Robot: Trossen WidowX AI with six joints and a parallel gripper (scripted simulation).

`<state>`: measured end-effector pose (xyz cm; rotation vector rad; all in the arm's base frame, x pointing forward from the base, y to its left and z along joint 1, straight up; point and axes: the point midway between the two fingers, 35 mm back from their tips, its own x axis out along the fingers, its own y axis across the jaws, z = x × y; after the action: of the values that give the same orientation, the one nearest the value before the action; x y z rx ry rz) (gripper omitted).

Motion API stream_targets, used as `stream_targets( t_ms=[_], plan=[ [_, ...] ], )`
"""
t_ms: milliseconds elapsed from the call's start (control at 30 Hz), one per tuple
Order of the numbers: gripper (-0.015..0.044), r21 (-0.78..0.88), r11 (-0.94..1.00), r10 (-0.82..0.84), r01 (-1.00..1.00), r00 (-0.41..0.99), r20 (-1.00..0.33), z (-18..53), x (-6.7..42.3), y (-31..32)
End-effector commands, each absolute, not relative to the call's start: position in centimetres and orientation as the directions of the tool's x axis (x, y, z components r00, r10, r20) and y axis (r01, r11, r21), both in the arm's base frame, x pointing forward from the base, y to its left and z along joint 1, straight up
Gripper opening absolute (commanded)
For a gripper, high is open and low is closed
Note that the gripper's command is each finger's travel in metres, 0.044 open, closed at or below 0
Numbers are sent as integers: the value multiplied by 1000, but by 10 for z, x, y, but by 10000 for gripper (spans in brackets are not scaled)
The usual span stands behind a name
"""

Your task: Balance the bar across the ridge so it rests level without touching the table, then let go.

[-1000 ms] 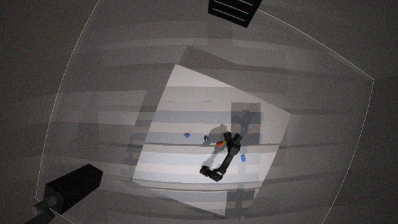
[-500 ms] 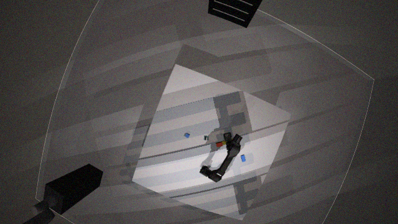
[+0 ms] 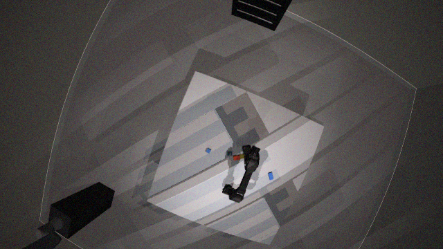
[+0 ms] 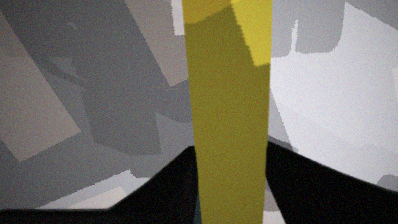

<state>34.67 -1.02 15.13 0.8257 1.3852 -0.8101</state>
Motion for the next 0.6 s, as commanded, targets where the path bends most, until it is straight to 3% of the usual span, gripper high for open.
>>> stream_targets(
  t_ms=[0,567],
  plan=[
    [0,29,466,0,884,33,-999,153,344,4],
    [0,31,346,6,938,30,-1000,153,321,65]
  ],
)
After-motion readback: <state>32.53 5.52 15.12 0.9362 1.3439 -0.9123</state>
